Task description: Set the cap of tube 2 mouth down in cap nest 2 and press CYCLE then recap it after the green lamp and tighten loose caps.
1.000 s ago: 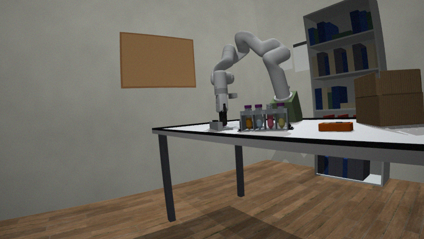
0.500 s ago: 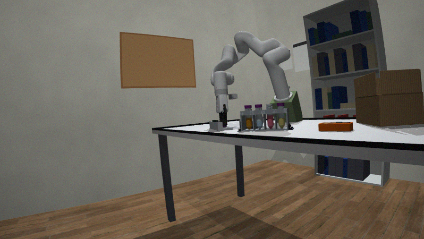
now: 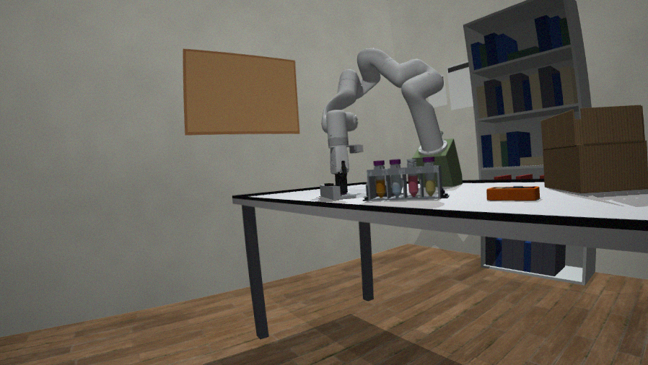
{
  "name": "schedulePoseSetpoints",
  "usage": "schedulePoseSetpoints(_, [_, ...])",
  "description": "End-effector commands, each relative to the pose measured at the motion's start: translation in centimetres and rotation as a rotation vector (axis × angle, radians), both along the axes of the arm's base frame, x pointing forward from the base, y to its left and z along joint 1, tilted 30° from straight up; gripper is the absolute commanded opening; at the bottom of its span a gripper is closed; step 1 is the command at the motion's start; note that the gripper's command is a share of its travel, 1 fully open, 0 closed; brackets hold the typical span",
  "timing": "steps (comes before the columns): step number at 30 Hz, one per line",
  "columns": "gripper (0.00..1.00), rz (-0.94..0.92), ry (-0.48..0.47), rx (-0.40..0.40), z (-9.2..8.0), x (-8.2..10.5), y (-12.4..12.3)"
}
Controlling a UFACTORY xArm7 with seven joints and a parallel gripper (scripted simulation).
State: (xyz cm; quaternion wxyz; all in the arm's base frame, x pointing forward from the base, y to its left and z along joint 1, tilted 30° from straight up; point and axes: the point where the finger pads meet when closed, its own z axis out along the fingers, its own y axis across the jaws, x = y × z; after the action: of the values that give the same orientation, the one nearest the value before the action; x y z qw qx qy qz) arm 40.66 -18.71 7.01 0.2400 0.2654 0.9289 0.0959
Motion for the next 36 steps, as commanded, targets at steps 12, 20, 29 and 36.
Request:
schedulePoseSetpoints(12, [0.46, -0.001, -0.002, -0.002, 0.1, 0.1, -0.1])
schedulePoseSetpoints(20, [0.46, -0.001, -0.002, -0.002, 2.2, -1.2, -0.2])
schedulePoseSetpoints(29, [0.46, -0.001, -0.002, -0.002, 5.3, -2.9, -0.4])
schedulePoseSetpoints(36, [0.46, -0.001, -0.002, -0.002, 8.3, -4.7, -0.6])
